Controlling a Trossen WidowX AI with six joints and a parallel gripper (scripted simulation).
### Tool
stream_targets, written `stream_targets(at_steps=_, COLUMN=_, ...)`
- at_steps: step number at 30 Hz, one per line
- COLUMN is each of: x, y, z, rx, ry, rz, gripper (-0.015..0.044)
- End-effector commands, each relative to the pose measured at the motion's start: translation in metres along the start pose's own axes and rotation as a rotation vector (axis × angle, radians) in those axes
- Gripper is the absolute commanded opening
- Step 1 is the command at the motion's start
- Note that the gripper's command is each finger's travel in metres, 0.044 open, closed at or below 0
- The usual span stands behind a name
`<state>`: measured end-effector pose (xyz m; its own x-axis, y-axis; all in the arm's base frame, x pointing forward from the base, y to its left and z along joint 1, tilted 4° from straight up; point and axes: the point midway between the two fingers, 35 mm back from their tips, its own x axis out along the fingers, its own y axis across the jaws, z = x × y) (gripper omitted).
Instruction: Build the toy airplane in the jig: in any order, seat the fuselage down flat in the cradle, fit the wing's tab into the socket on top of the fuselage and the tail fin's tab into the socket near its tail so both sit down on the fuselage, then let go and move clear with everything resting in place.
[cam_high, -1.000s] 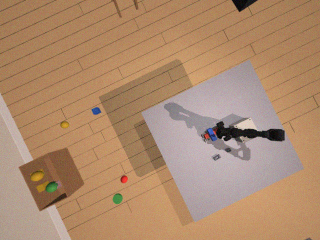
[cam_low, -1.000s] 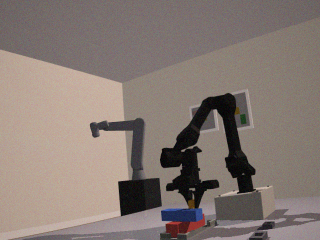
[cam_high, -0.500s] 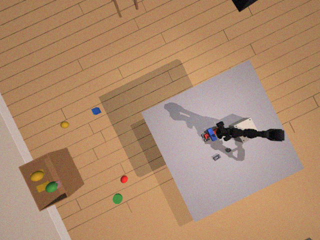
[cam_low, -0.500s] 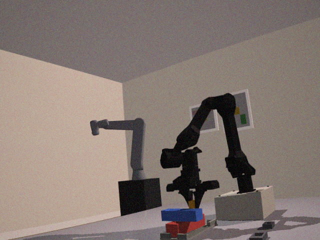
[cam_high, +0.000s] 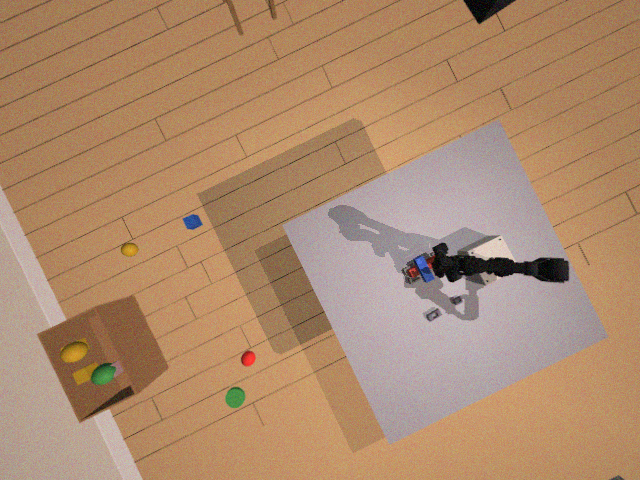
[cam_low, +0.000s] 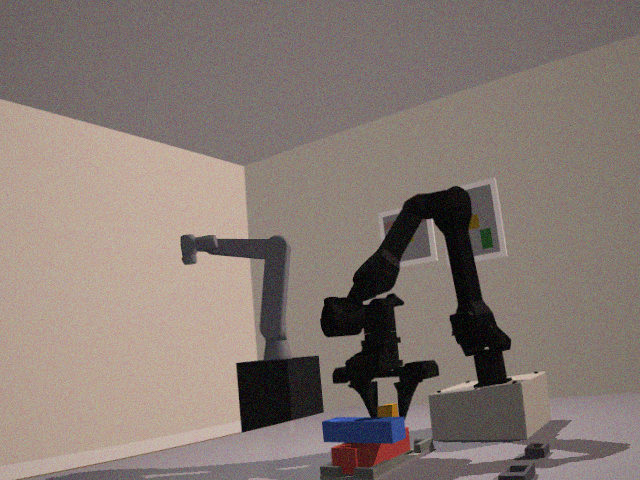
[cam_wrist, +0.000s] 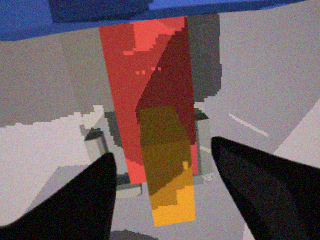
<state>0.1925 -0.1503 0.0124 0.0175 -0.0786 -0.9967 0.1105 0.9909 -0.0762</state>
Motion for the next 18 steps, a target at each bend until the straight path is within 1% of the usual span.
stream_targets(at_steps=1, x=-0.002, y=0.000, z=0.001, rx=0.000, ry=-0.001, rz=0.000, gripper=0.0260)
stream_targets(at_steps=3, x=-0.021, y=-0.002, z=0.003, rx=-0.001, ry=0.000, rz=0.000, gripper=0.0260)
stream_targets(at_steps=6, x=-0.069, y=-0.002, z=0.004, rx=-0.004, ry=0.003, rz=0.002, gripper=0.0260)
stream_targets(at_steps=8, x=-0.089, y=-0.001, z=0.001, rx=-0.005, ry=0.004, rz=0.002, gripper=0.0260)
stream_targets(at_steps=18, x=-0.091, y=-0.003, z=0.006, rx=-0.005, ry=0.004, rz=0.002, gripper=0.0260)
